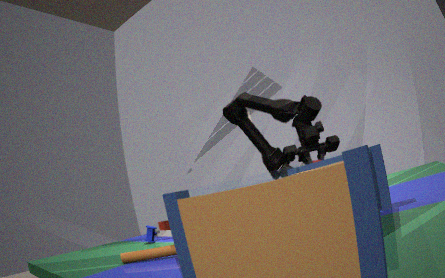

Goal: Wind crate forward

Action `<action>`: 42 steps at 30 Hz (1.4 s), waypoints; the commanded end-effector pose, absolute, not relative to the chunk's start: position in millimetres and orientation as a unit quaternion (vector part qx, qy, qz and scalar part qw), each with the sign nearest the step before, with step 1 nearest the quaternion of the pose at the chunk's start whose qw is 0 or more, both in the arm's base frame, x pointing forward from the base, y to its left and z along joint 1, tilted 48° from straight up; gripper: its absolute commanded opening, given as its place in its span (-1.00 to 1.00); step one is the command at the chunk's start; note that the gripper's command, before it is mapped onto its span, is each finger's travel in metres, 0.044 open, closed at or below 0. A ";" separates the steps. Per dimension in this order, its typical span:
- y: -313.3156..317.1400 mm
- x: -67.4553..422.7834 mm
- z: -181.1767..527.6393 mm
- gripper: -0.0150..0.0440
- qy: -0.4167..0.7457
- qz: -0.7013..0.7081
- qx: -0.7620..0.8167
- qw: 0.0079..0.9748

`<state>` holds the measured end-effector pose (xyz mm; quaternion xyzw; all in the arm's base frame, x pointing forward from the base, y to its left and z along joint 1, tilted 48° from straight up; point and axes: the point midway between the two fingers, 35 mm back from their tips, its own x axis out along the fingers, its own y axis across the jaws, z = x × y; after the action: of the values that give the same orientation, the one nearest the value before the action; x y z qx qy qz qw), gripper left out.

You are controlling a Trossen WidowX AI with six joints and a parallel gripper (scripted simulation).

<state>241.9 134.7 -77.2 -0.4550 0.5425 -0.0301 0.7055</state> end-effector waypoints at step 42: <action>164.1 286.3 -104.9 -0.49 0.538 -0.033 -0.444 0.716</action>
<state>281.1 155.2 -97.3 -0.4535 0.5371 -0.0401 0.7101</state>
